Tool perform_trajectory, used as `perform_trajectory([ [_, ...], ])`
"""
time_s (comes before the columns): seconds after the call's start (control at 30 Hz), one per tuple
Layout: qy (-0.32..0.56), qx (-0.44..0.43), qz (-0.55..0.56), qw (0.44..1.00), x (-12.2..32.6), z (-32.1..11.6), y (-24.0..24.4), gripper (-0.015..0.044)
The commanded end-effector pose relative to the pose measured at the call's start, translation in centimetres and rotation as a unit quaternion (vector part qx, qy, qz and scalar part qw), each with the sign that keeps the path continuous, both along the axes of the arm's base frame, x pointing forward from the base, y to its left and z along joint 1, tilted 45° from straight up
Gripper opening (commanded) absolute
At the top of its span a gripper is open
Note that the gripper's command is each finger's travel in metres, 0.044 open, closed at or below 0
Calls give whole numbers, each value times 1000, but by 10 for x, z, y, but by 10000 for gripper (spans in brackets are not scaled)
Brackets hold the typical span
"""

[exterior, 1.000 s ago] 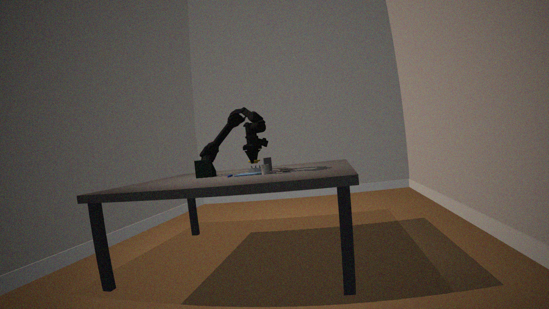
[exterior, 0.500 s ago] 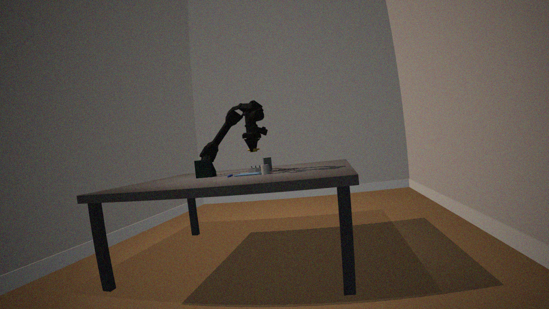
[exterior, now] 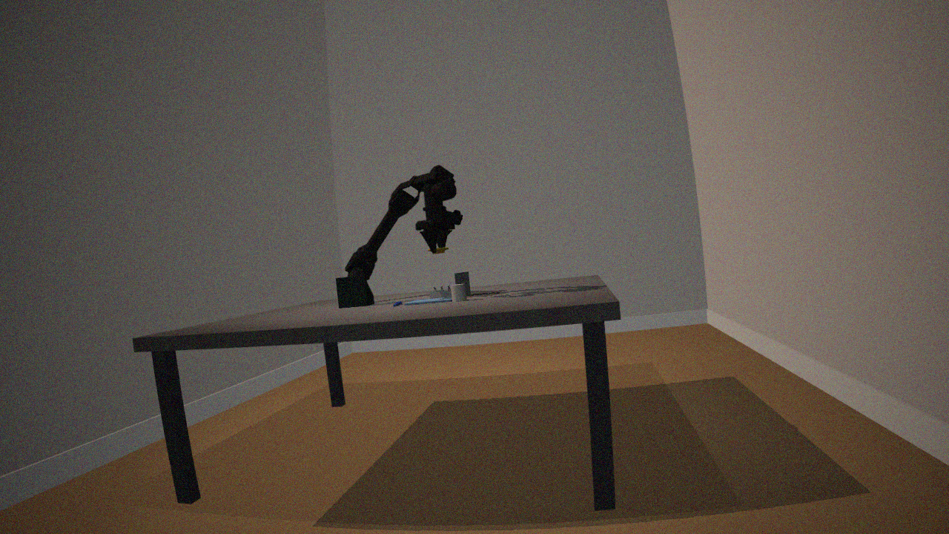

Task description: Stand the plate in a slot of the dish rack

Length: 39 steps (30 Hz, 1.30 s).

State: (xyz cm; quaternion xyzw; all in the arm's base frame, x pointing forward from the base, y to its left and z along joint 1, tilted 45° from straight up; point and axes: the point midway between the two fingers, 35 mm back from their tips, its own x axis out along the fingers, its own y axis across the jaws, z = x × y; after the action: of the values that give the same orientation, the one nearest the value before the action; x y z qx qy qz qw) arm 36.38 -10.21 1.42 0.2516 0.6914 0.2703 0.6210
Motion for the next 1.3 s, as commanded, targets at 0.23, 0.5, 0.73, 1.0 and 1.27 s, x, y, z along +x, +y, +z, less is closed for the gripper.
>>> perform_trajectory([
  [0.23, 116, -19, -128, 985, -10, 46, 33, 0],
  [0.5, 203, -32, -223, 953, -23, 75, 57, 0],
  [0.73, 275, -42, -300, 912, -38, 98, 78, 0],
  [1.0, 359, -52, -389, 847, -59, 122, 101, 0],
  [1.27, 437, -60, -470, 764, -84, 141, 123, 0],
])
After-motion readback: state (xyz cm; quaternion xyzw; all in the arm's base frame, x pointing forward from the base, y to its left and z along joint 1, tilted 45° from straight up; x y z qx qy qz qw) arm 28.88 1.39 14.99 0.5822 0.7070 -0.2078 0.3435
